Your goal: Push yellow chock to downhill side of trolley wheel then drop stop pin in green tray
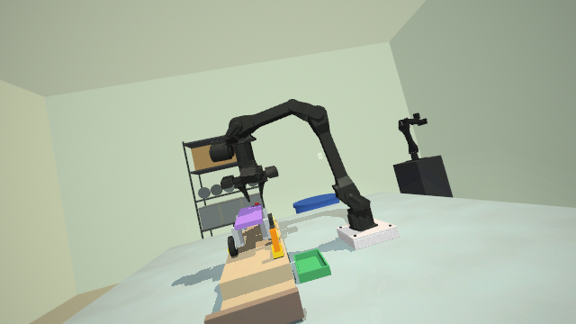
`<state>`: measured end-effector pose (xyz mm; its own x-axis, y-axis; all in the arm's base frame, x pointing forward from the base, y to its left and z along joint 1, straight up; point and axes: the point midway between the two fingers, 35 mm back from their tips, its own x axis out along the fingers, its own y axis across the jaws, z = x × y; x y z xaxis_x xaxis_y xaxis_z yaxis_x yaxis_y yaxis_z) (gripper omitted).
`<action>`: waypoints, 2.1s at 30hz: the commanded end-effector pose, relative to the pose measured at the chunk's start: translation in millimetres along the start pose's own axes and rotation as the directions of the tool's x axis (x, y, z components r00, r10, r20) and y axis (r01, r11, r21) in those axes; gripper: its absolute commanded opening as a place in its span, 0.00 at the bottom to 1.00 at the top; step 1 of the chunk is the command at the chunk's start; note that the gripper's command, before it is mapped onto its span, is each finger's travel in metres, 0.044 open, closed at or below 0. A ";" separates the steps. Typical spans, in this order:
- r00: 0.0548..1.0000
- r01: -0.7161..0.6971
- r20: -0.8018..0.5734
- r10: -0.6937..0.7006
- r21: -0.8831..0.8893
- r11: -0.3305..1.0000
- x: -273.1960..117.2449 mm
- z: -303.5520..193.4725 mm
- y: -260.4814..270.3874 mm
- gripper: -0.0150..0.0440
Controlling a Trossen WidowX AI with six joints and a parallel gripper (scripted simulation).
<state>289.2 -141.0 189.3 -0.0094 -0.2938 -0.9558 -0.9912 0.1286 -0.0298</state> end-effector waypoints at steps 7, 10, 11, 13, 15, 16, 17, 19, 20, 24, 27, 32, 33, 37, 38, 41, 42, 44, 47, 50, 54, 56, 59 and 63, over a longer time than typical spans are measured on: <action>1.000 -0.002 -0.004 0.002 -0.002 1.000 14.0 -1.3 0.9 0.58; 1.000 -0.002 -0.004 0.002 -0.002 1.000 14.2 -1.2 0.9 0.58; 1.000 -0.002 -0.004 0.002 -0.002 1.000 15.0 -1.2 0.9 0.58; 1.000 -0.002 -0.004 0.002 -0.002 1.000 17.4 -1.1 0.8 0.58; 1.000 -0.002 -0.004 0.002 -0.002 1.000 20.3 -1.1 0.6 0.58; 1.000 -0.002 -0.004 0.002 -0.002 1.000 21.9 -1.1 0.6 0.58; 1.000 -0.002 -0.004 0.002 -0.002 1.000 23.4 -1.1 0.5 0.58; 1.000 -0.002 -0.004 0.002 -0.002 1.000 26.3 -1.0 0.4 0.58; 1.000 -0.002 -0.004 0.002 -0.002 1.000 27.7 -1.0 0.4 0.58; 1.000 -0.002 -0.005 0.002 -0.002 1.000 33.2 -1.0 0.3 0.58; 1.000 -0.002 -0.005 0.002 -0.002 1.000 37.4 -1.0 0.3 0.58; 1.000 -0.002 -0.005 0.002 -0.002 1.000 44.2 -1.2 0.5 0.58; 1.000 -0.002 -0.005 0.002 -0.002 1.000 45.6 -1.2 0.5 0.58; 1.000 -0.002 -0.005 0.002 -0.002 1.000 51.5 -1.4 0.8 0.58; 1.000 -0.002 -0.005 0.002 -0.002 1.000 52.9 -1.5 0.9 0.58; 1.000 -0.002 -0.005 0.002 -0.002 1.000 53.9 -1.5 1.0 0.58; 1.000 -0.001 -0.004 0.001 0.000 1.000 50.1 -1.2 0.6 0.53; 1.000 -0.001 -0.004 0.001 0.000 1.000 50.1 -1.2 0.6 0.44; 1.000 -0.001 -0.004 0.001 0.000 1.000 50.1 -1.2 0.6 0.34; 1.000 -0.001 -0.004 0.001 0.000 1.000 50.1 -1.2 0.6 0.31; 1.000 -0.001 -0.004 0.001 0.000 1.000 50.1 -1.2 0.6 0.26; 1.000 -0.001 -0.004 0.001 0.000 1.000 49.6 -1.3 0.6 0.25; 1.000 -0.002 -0.005 0.002 -0.001 1.000 48.0 -1.7 0.6 0.25; 1.000 -0.002 -0.005 0.002 -0.002 1.000 44.7 -2.3 0.5 0.25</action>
<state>287.8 -156.6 143.8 -0.0123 -0.2968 -0.9549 -0.9914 0.1282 -0.0271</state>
